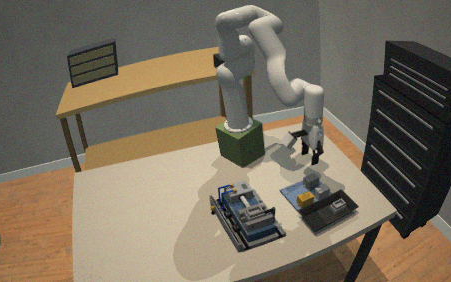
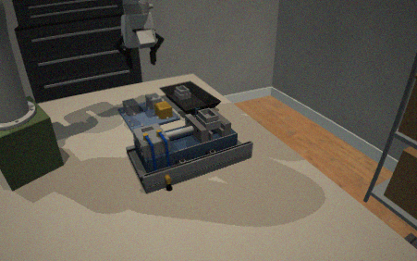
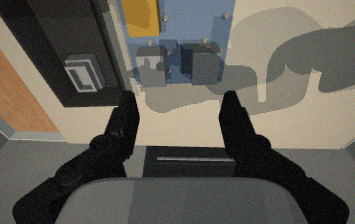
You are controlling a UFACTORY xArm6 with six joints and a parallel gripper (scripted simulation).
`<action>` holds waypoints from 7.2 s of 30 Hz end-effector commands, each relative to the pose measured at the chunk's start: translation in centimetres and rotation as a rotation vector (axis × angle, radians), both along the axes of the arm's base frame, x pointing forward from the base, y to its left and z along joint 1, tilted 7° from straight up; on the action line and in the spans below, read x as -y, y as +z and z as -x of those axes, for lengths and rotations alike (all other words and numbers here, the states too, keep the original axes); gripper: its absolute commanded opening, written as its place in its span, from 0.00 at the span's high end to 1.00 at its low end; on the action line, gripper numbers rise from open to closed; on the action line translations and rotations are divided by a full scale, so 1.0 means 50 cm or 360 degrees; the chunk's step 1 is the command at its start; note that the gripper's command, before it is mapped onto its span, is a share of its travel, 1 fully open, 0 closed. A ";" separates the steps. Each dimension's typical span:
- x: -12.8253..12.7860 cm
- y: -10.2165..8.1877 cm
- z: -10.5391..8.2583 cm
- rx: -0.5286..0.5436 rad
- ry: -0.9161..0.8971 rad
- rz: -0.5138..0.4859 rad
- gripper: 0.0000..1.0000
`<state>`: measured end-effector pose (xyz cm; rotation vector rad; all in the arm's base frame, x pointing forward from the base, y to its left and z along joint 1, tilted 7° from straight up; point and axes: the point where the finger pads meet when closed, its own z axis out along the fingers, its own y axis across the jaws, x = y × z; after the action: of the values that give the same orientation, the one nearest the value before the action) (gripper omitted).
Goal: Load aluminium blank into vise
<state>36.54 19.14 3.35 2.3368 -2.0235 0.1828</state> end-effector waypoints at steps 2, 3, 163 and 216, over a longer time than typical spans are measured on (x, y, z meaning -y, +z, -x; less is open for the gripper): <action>-0.002 0.002 -0.002 0.0005 0.0000 -0.0003 1.00; -0.002 0.002 -0.002 0.0005 0.0000 -0.0003 1.00; 0.000 -0.051 -0.006 0.0005 0.0000 -0.0003 1.00; -0.065 0.011 -0.329 0.0004 -0.0010 -0.0001 1.00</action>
<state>52.79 22.33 3.75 2.3285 -2.0292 0.1815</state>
